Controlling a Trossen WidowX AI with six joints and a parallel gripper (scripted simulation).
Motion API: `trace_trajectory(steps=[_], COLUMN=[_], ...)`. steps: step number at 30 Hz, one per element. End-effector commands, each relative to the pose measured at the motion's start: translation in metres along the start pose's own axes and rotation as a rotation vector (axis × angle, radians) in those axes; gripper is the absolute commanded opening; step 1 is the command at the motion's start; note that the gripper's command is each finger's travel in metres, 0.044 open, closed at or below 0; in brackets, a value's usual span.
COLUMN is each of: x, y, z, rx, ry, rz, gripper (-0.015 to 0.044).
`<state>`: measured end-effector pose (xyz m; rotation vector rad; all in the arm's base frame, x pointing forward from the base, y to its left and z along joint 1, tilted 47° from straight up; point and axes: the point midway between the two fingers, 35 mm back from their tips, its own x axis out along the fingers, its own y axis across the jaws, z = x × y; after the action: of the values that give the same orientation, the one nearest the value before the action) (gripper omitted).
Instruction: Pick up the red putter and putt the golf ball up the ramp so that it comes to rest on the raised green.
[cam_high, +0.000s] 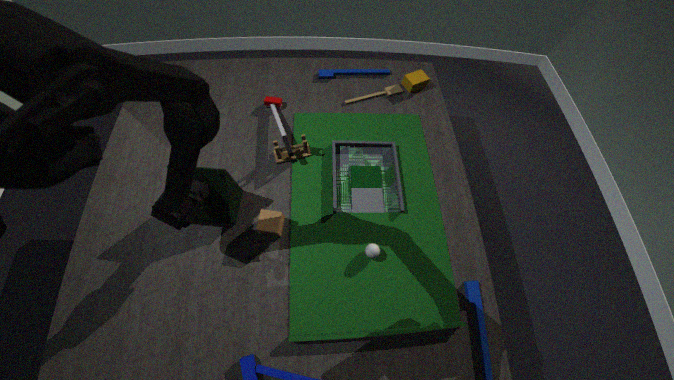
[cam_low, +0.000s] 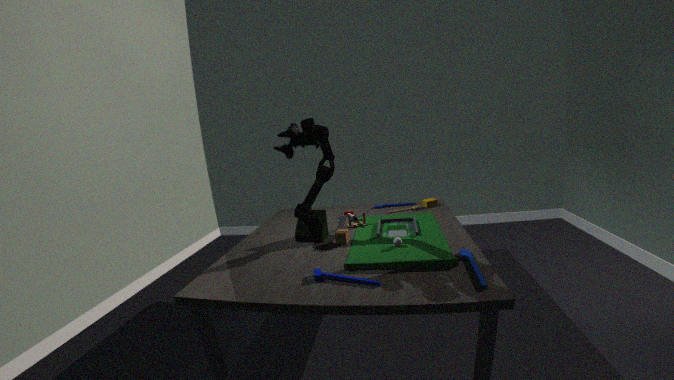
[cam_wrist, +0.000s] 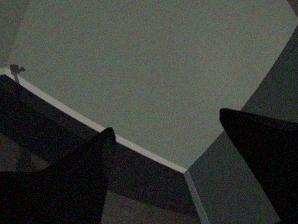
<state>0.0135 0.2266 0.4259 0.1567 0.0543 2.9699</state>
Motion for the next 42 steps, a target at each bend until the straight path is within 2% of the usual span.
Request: trace_trajectory(steps=[1,2,10,14,22,27,31,37,42], x=[0.001,0.005,0.064,0.085,0.089,0.067,0.033,-0.044,-0.122], y=[0.002,0.006,0.087,0.145,0.254,0.331,0.386,0.45,0.475], z=[0.001,0.003,0.026,0.031,0.024,0.014,0.002,-0.027,-0.054], rx=[-0.001,-0.003,-0.138,-0.261,-0.446,-0.591,-0.73,-0.947,-1.109], ry=[0.0,0.002,0.053,0.074,0.099,0.091,0.056,-0.031,-0.137], rz=[0.006,0.026,0.3,0.462,0.781,1.007,1.178,1.431,1.629], gripper=[0.0426,0.044,0.044,0.044,0.044,0.044,0.044,0.044,0.044])
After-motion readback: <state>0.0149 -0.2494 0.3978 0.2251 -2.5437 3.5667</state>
